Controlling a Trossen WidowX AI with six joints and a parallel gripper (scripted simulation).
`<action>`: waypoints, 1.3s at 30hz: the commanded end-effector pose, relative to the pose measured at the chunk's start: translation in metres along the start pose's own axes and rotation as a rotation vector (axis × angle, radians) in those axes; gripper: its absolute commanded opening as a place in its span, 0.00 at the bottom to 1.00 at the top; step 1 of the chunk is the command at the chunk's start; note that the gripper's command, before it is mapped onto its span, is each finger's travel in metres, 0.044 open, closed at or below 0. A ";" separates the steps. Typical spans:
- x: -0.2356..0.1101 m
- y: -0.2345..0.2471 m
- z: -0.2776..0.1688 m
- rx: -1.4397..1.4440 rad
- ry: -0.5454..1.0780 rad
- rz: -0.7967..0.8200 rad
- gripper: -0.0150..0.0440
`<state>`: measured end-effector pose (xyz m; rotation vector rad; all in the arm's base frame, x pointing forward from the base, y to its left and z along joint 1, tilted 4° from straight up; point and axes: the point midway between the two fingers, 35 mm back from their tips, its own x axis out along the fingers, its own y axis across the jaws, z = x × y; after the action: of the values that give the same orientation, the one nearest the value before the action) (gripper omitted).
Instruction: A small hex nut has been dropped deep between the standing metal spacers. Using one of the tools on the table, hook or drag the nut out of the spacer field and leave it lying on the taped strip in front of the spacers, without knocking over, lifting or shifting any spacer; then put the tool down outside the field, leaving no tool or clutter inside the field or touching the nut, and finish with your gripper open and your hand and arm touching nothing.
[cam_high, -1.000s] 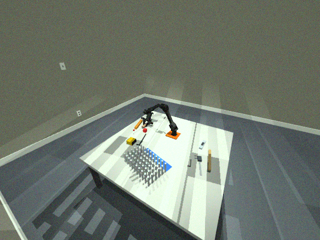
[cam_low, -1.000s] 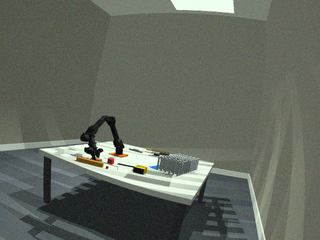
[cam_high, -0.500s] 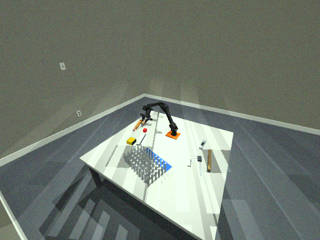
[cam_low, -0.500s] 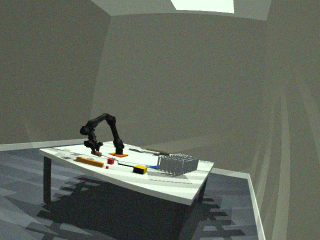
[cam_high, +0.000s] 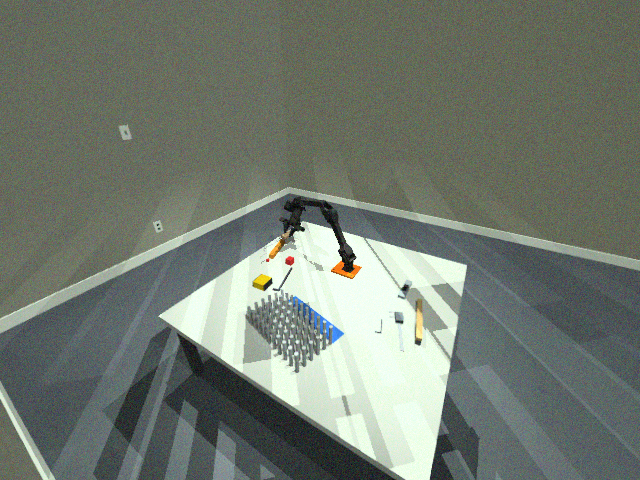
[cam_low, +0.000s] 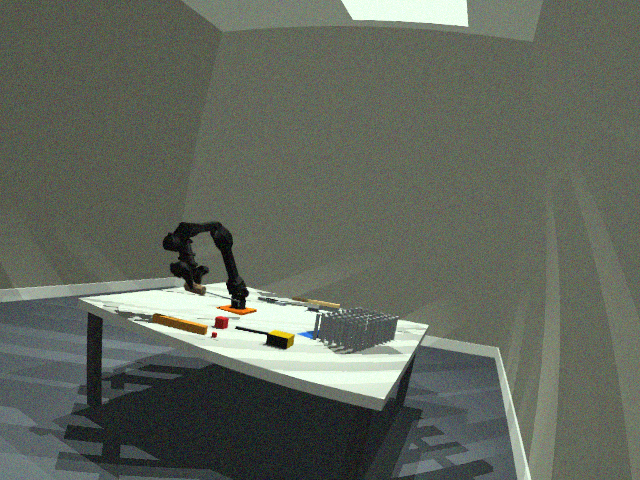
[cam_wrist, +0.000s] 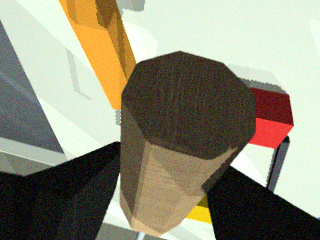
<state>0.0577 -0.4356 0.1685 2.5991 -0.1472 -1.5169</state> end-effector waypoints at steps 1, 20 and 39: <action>-0.017 0.000 -0.011 -0.001 0.001 0.009 0.25; -0.017 -0.023 -0.063 -0.348 -0.033 -0.045 0.25; 0.010 -0.068 -0.126 -0.970 -0.062 -0.143 0.25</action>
<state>0.1661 -0.3680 0.2080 1.8634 0.5810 -1.2744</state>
